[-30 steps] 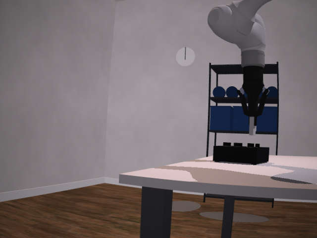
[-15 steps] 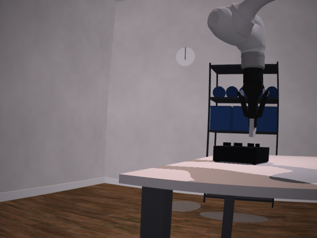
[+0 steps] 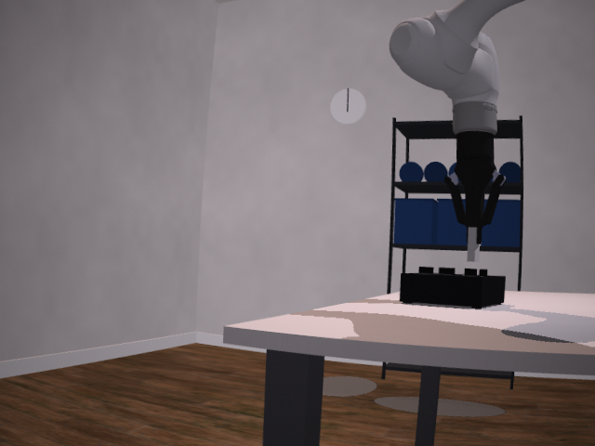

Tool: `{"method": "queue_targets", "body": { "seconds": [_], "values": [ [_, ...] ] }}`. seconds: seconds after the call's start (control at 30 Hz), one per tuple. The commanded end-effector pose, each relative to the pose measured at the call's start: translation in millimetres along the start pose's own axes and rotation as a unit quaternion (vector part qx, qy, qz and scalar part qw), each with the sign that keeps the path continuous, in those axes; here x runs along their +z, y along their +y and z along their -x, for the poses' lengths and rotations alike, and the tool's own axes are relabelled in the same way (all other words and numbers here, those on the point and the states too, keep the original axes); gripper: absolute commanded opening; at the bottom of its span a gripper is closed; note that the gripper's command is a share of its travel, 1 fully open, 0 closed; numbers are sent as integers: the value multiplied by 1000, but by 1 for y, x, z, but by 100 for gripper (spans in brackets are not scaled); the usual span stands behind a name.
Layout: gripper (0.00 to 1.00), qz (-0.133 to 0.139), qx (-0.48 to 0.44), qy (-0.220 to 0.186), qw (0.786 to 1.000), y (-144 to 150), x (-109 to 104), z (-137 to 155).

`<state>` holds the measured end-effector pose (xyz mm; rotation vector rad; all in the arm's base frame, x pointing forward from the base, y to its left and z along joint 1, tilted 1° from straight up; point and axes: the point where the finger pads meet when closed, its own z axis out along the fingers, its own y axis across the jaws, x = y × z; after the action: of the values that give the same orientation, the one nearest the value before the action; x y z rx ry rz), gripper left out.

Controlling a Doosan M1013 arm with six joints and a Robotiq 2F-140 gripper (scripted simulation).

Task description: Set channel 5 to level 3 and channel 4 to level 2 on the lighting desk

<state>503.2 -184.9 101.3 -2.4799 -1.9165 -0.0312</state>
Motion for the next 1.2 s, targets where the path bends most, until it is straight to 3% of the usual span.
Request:
{"method": "queue_targets", "body": {
  "seconds": [0.0,1.17],
  "values": [
    [10,0,0,0,1000,0,2,0],
    [10,0,0,0,1000,0,7,1]
  ]
}}
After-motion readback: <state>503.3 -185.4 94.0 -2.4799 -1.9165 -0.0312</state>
